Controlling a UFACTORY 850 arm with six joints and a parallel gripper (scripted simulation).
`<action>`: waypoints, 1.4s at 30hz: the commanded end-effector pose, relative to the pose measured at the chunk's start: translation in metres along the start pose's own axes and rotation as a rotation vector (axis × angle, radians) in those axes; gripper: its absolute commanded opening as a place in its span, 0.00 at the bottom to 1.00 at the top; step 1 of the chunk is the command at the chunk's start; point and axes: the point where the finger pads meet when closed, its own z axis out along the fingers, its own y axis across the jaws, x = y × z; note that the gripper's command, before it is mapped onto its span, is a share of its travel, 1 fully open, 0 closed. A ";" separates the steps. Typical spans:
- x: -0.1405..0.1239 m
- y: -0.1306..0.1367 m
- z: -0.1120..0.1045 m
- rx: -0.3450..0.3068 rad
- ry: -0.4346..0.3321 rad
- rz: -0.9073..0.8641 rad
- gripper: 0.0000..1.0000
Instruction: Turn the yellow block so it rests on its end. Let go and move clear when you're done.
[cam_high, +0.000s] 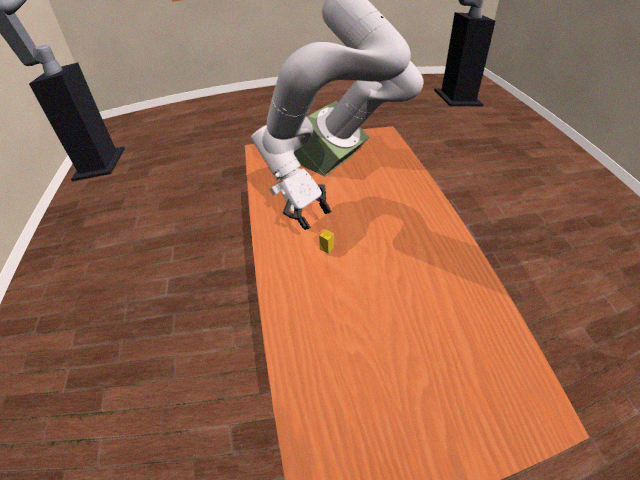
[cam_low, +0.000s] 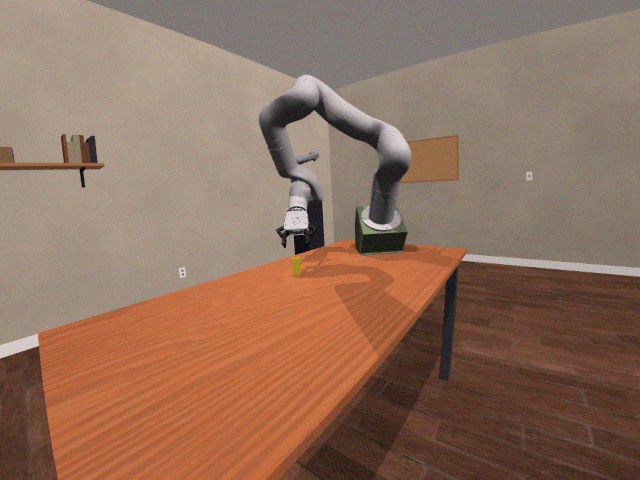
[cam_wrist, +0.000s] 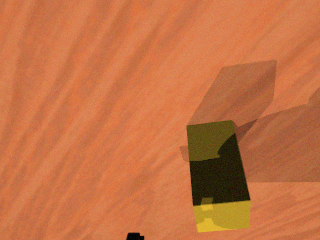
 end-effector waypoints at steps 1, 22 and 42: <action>-0.003 -0.001 -0.008 0.001 0.000 -0.001 1.00; -0.005 -0.001 -0.015 0.001 0.000 -0.001 1.00; -0.012 -0.001 -0.023 0.001 0.000 -0.001 1.00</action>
